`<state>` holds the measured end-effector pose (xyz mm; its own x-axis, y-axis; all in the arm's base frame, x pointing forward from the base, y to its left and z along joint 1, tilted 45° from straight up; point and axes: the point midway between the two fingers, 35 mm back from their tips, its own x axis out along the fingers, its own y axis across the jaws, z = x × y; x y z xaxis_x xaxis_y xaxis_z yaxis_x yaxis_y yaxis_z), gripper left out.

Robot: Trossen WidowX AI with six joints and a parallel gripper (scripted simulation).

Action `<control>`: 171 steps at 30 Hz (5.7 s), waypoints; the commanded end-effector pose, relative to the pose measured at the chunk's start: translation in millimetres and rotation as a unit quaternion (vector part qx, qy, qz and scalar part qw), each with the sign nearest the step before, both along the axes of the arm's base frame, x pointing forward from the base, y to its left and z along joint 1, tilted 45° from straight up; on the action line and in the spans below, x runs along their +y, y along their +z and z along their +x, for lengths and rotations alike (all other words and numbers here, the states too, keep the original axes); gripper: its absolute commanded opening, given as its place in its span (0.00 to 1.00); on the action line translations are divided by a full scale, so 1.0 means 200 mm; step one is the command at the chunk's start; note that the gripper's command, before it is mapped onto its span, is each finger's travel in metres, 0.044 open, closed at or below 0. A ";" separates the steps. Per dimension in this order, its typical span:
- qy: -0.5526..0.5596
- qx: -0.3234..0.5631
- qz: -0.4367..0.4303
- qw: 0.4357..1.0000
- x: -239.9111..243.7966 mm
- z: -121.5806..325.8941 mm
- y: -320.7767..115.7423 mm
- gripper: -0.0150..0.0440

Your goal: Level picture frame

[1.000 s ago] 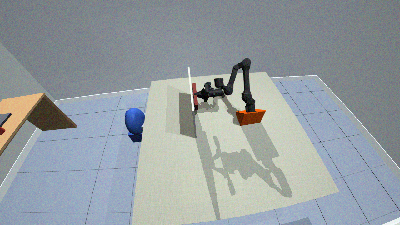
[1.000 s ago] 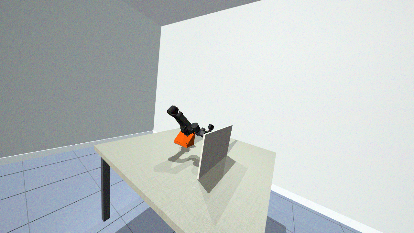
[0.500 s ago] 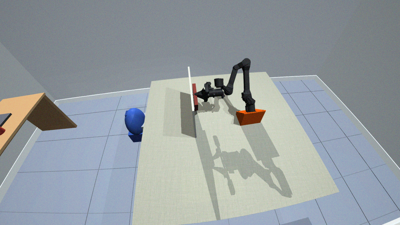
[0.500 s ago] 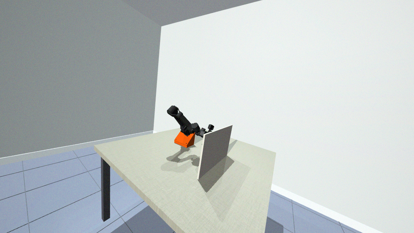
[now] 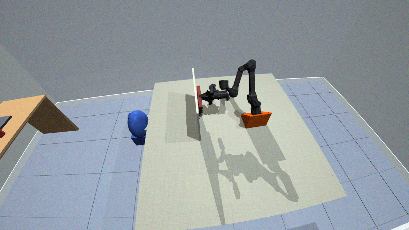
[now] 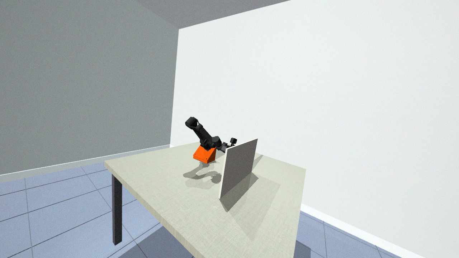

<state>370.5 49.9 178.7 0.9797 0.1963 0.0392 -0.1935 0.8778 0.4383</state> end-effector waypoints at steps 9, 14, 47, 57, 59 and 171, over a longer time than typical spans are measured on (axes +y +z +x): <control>0.000 0.005 0.024 1.000 0.00 0.00 0.00 0.25; 0.001 0.010 0.050 0.999 0.00 0.00 0.00 0.25; 0.005 0.025 0.132 0.991 0.00 0.00 0.00 0.25; 0.005 0.029 0.149 0.988 0.00 0.00 0.00 0.25; 0.006 0.030 0.154 0.988 0.00 0.00 0.00 0.25; -0.005 -0.003 -0.035 0.999 0.08 -0.70 0.17 0.69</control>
